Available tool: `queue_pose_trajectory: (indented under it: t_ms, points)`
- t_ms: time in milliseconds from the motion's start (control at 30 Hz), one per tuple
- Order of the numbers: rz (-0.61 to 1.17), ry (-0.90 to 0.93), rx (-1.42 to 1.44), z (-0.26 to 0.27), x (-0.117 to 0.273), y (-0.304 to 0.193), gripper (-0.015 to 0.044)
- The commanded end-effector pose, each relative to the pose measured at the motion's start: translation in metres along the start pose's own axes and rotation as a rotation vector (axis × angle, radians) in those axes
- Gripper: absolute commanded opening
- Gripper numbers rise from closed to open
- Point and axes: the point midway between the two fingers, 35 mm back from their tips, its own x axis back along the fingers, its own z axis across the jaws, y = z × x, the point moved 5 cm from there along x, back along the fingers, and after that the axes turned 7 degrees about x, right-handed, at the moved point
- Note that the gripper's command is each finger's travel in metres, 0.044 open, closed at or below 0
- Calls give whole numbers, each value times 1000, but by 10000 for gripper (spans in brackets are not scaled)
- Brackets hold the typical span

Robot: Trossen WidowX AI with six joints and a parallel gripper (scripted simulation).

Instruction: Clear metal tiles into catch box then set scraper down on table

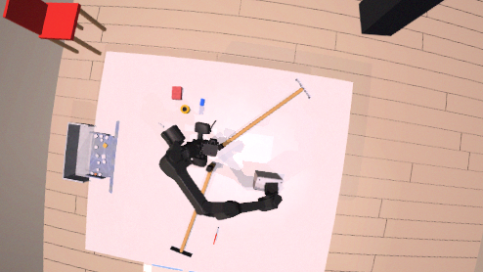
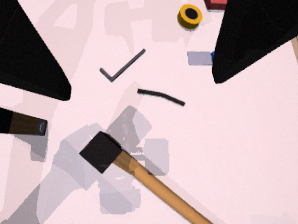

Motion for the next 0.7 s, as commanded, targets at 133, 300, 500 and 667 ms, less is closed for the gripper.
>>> queue_pose_trajectory:
  t_ms: [133,300,500,667]
  points:
    - [106,37,120,-12,24,-2,440]
    - [170,66,197,-20,39,-2,440]
    - [244,108,291,-30,56,-1,440]
    - [302,146,372,-39,70,0,440]
